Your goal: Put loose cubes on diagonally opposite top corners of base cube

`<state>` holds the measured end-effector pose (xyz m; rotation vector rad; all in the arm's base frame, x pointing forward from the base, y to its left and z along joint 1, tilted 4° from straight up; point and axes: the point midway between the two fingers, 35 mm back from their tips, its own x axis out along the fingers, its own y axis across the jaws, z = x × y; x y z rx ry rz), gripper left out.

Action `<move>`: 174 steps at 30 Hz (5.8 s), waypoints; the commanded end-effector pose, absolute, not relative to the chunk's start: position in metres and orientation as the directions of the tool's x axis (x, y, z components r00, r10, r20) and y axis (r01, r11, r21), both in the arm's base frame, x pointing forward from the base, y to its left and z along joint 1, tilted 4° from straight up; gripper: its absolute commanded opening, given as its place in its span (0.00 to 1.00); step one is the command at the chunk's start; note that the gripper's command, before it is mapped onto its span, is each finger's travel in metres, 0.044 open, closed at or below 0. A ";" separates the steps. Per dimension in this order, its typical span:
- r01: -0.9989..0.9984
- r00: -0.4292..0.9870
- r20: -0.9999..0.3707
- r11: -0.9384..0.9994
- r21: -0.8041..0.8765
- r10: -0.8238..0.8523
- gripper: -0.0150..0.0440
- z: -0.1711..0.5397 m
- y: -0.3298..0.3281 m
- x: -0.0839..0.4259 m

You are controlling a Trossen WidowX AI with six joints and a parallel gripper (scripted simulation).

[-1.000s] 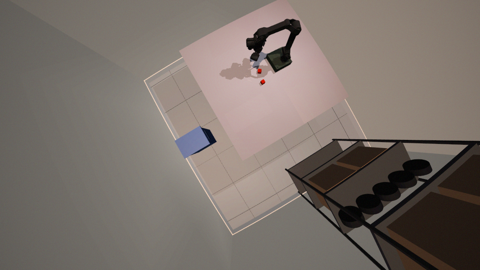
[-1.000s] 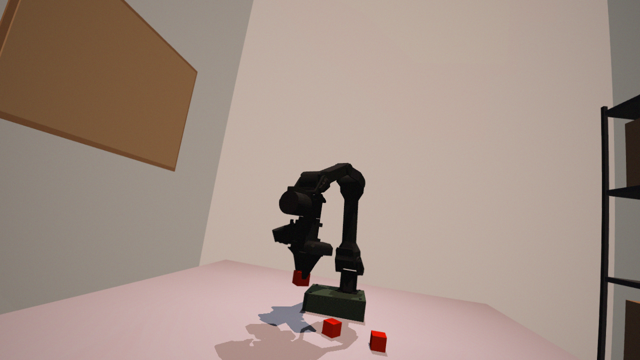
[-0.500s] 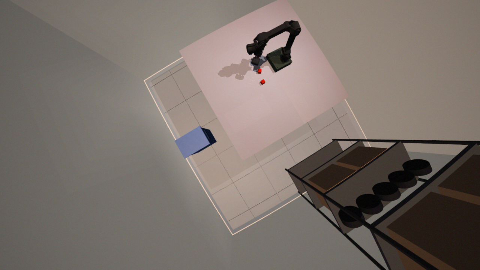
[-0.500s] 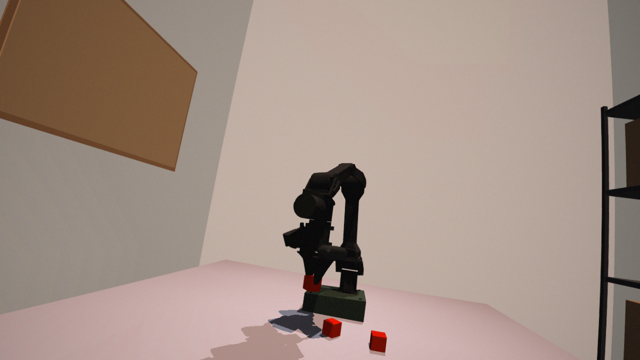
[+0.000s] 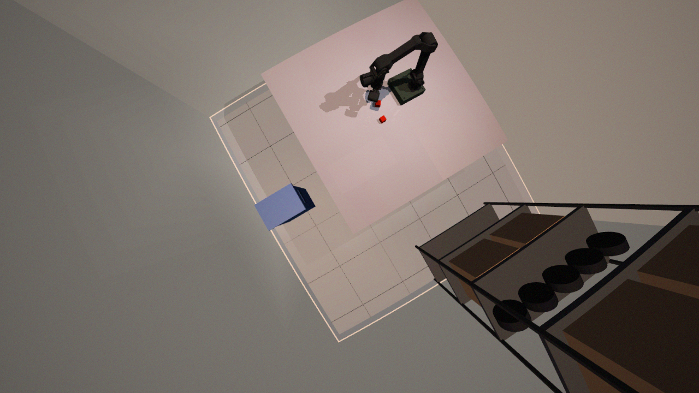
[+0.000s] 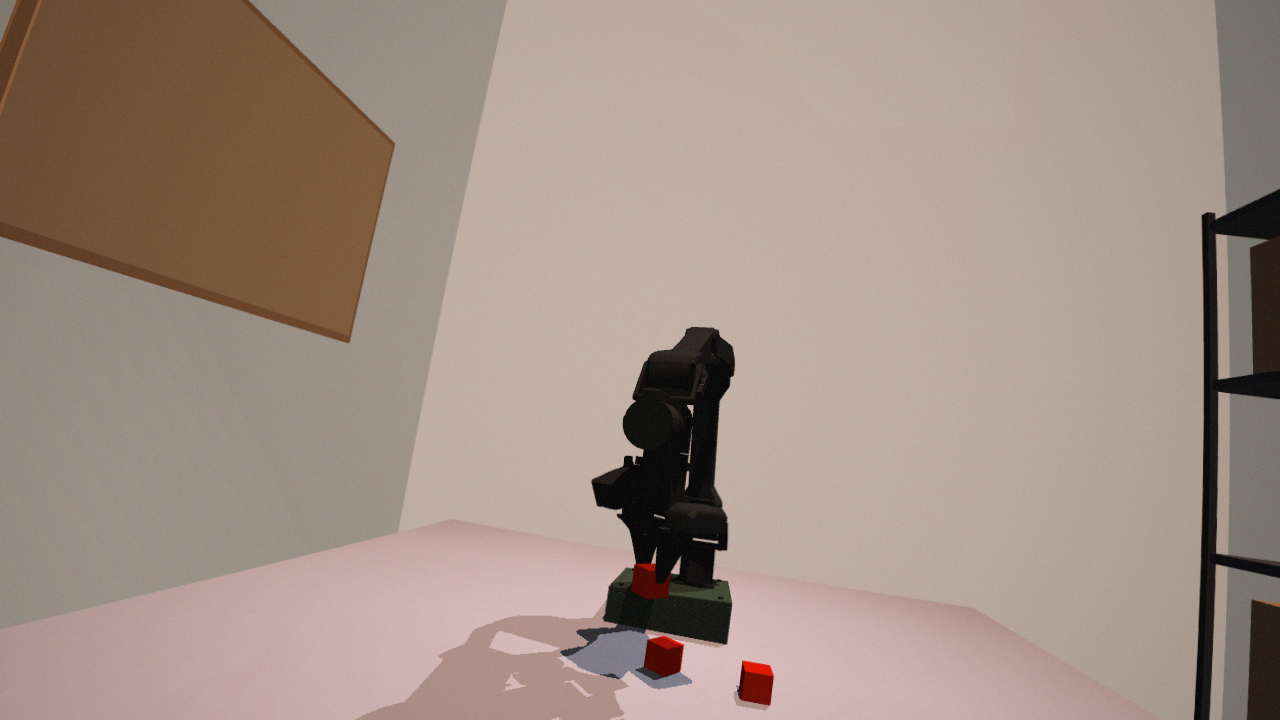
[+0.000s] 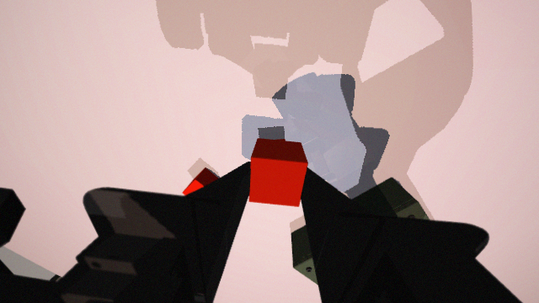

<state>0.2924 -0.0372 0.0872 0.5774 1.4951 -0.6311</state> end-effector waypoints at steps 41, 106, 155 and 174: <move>0.672 -0.022 -0.999 0.740 -0.039 -0.032 0.43 0.059 0.064 0.308; 0.666 -0.021 -0.999 0.745 -0.040 -0.035 0.43 0.024 0.090 0.305; 0.278 -0.023 -0.999 0.959 -0.044 -0.039 0.70 0.066 0.062 0.300; -0.566 -0.023 -0.999 0.824 -0.021 -0.042 0.70 0.092 0.011 0.281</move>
